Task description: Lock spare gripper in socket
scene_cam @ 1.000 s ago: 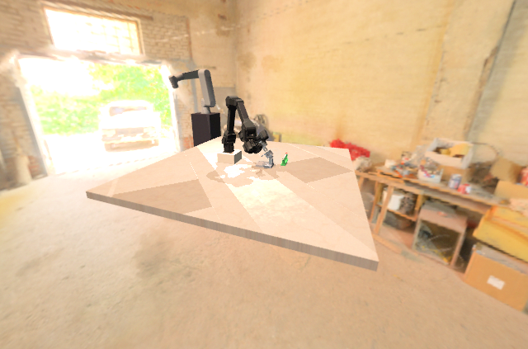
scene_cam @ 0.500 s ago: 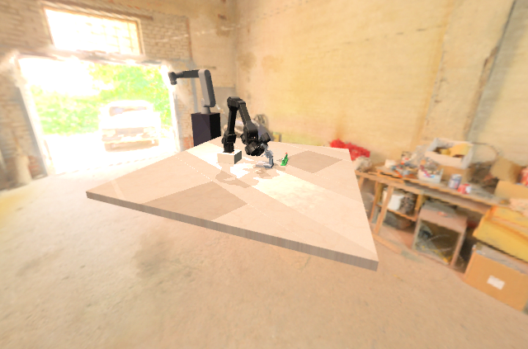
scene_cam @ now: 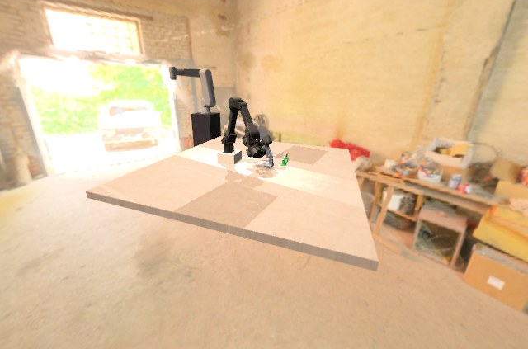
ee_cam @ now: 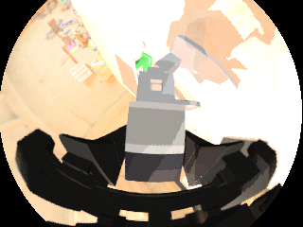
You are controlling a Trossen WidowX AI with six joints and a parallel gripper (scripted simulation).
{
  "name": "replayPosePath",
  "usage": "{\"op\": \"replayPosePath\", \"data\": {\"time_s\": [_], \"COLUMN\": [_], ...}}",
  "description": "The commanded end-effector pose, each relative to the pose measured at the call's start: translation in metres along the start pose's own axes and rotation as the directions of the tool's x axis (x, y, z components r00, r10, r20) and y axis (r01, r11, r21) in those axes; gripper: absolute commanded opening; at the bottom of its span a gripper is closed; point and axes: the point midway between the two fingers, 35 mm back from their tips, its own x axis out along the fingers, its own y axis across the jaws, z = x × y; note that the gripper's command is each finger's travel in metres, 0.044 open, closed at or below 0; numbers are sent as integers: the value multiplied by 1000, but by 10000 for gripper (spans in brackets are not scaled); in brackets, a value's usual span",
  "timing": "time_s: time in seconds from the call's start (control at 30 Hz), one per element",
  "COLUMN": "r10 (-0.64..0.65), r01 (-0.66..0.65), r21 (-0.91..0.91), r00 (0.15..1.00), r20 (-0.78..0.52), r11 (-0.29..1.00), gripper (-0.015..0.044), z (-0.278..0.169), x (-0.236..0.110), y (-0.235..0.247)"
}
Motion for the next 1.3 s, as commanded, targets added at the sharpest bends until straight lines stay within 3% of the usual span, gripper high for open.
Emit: {"op": "replayPosePath", "data": {"time_s": [0.0,0.33,0.9,1.27], "r10": [14,0,0,-1], "r01": [-14,0,0,1], "r21": [-5,1,1,16], "r00": [1000,1000,1000,1000], "r20": [0,0,0,-7], "r11": [1000,1000,1000,1000], "gripper": [0,0,440,440], "z": [3,0,0,-15], "x": [0,0,0,-9], "y": [4,0,0,-1]}}
